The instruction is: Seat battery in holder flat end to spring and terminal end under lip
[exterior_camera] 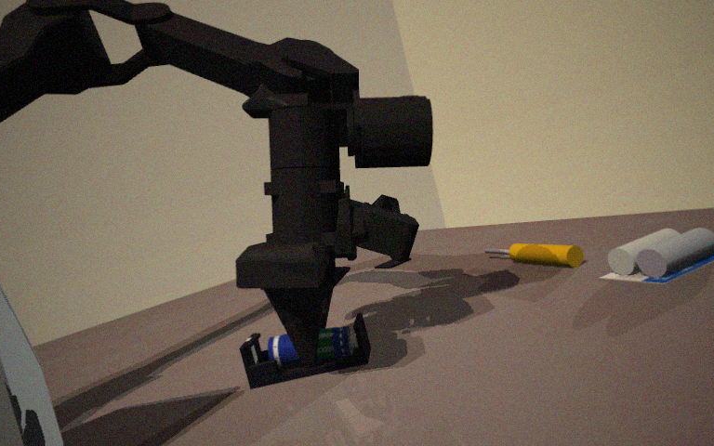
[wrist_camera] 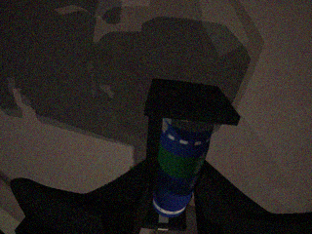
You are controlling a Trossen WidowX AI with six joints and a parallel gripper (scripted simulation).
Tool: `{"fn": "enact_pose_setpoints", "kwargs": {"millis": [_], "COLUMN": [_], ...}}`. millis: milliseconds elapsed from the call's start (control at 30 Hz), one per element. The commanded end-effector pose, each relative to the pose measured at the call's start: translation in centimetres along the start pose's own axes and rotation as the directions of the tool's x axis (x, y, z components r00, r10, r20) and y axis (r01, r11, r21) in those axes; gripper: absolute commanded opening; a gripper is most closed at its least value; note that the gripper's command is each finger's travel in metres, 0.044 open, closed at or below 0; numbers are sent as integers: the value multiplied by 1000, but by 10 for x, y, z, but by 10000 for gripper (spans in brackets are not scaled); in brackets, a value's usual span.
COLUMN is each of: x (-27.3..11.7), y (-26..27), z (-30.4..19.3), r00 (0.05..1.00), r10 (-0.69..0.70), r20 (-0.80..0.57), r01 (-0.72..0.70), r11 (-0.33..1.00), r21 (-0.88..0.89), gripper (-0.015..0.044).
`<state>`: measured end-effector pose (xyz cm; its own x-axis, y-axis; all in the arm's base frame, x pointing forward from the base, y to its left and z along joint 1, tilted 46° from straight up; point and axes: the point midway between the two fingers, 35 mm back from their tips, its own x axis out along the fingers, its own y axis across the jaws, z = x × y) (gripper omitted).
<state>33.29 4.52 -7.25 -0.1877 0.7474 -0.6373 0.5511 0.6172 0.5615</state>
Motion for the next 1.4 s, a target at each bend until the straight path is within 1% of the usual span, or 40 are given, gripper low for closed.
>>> {"fn": "enact_pose_setpoints", "kwargs": {"millis": [0, 300, 1367], "x": [0, 1, 4], "y": [0, 1, 2], "z": [1, -1, -15], "r00": [1000, 998, 998], "r10": [-6, -3, -4], "r20": [25, 57, 60], "r01": [6, 3, 3], "r11": [1000, 1000, 1000], "r21": [-3, 2, 7], "gripper": [82, 82, 82]}}
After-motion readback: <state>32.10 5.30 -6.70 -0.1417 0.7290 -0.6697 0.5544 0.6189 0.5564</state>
